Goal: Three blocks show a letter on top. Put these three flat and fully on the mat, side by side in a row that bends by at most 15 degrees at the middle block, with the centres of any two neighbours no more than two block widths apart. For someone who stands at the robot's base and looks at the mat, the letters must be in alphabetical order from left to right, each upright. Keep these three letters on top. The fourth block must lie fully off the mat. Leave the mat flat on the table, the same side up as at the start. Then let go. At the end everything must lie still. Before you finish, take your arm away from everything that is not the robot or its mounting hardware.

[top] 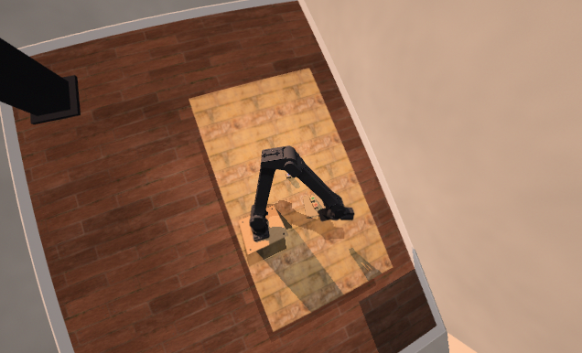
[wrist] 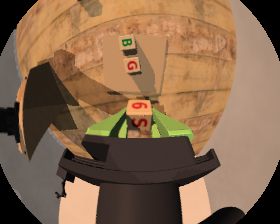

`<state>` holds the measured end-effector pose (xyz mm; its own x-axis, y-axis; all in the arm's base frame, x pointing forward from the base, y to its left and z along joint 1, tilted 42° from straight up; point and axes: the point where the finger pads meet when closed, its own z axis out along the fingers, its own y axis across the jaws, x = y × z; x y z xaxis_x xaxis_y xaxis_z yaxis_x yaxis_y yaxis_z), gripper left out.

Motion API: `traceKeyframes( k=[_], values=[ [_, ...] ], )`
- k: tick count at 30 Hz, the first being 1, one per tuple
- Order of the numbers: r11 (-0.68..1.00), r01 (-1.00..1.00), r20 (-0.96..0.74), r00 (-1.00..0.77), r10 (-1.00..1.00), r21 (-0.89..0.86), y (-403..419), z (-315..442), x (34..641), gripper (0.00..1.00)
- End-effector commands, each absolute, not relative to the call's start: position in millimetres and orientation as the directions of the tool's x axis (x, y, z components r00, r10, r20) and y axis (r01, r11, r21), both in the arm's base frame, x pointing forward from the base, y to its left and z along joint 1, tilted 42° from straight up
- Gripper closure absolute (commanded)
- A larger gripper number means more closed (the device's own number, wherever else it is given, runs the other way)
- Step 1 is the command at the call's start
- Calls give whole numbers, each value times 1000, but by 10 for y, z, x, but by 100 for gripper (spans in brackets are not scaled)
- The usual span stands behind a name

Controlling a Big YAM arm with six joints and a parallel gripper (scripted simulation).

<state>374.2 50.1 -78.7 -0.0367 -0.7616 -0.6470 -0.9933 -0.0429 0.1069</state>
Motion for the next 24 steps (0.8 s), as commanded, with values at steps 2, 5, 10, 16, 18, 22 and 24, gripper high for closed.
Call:
traceKeyframes(
  k=[2, 5, 10, 16, 18, 22, 24],
  values=[
    [-178, -984, -666, 128, -735, 8, 545, -779, 3856, 74],
    [-169, -986, -665, 121, -737, 9, 504, -781, 3861, 74],
    [-168, -986, -664, 122, -738, 5, 497, -780, 3869, 74],
    [-179, -984, -660, 141, -738, -10, 554, -815, 3878, 74],
    [-163, -986, -665, 107, -740, 22, 588, -863, 3778, 74],
    [-163, -986, -669, 95, -737, 39, 653, -943, 3672, 74],
    [-163, -986, -668, 95, -738, 39, 675, -969, 3666, 74]
  ],
)
